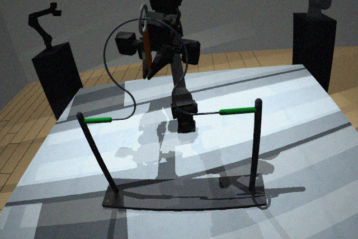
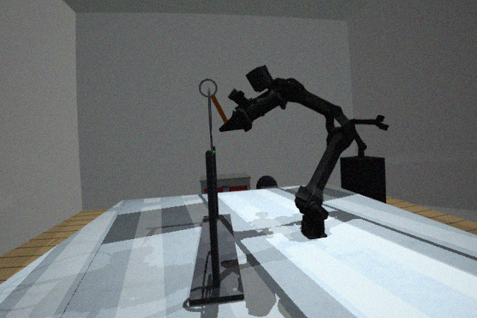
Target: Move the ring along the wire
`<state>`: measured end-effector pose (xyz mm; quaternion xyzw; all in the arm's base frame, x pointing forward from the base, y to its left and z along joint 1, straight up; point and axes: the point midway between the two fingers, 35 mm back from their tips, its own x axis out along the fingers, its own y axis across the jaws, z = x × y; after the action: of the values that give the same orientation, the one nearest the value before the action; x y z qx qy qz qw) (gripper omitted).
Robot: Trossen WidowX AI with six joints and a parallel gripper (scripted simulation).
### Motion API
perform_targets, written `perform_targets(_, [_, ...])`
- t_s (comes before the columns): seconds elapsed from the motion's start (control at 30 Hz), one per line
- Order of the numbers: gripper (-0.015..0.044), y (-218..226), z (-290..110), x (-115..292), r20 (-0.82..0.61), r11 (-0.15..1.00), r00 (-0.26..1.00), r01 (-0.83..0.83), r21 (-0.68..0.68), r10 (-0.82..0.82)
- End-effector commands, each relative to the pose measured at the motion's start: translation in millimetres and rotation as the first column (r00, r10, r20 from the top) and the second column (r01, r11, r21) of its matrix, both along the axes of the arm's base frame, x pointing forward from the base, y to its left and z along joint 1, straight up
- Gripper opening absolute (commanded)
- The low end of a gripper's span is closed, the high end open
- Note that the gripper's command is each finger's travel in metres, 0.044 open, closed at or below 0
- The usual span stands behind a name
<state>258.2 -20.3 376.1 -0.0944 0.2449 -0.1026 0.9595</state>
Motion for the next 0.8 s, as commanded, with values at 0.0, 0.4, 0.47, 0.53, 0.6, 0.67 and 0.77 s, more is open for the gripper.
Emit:
perform_targets(0.0, [-0.0150,-2.0,0.3,-1.1,0.002,0.999,1.000,0.001,-0.049,-0.001])
perform_targets(0.4, [-0.0150,-7.5,1.8,-1.3,-0.001,0.980,1.000,0.002,-0.199,-0.002])
perform_targets(0.47, [-0.0150,-8.3,2.1,-1.4,-0.002,0.975,1.000,0.002,-0.223,-0.002])
perform_targets(0.53, [-0.0150,-9.2,2.5,-1.4,-0.003,0.969,1.000,0.001,-0.248,-0.002])
perform_targets(0.6, [-0.0150,-10.1,2.9,-1.5,-0.003,0.962,1.000,0.001,-0.272,-0.002])
perform_targets(0.67, [-0.0150,-10.9,3.3,-1.5,-0.004,0.955,1.000,0.001,-0.296,-0.003])
perform_targets(0.77, [-0.0150,-12.2,3.9,-1.6,-0.005,0.943,1.000,0.001,-0.332,-0.003])
